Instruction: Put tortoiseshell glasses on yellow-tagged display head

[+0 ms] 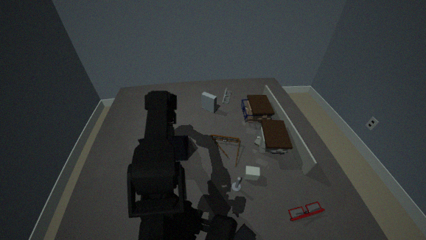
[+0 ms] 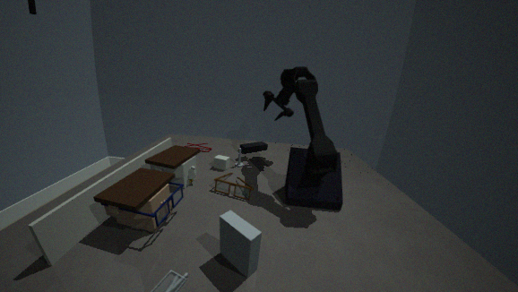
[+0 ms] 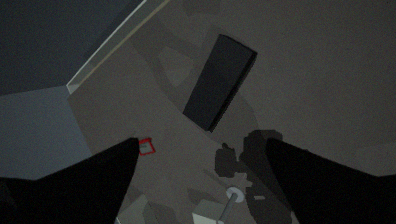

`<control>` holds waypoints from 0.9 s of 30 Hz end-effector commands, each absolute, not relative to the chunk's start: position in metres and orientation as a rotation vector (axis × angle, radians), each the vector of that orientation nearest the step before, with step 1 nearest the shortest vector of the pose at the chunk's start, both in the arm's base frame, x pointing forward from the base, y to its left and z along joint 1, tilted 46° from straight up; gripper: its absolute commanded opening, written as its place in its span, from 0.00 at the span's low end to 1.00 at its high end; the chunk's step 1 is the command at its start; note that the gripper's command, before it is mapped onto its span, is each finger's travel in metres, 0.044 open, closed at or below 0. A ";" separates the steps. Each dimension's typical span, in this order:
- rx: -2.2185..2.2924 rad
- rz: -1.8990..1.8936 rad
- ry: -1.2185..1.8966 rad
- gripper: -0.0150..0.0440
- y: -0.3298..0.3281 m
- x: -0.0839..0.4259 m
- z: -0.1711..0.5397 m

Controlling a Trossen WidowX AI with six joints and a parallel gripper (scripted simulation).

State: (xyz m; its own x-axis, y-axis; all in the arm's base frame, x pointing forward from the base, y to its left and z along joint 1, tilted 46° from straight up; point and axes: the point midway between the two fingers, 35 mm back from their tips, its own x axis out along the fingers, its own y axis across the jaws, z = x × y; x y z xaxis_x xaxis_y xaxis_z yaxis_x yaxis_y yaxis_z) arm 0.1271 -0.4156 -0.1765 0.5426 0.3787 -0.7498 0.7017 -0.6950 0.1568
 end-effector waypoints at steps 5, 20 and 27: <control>2.339 -0.984 0.877 1.00 -0.416 0.127 -0.176; 1.895 -0.613 1.185 0.59 -0.341 0.250 -0.100; 1.612 -0.357 1.322 0.59 -0.265 0.303 -0.057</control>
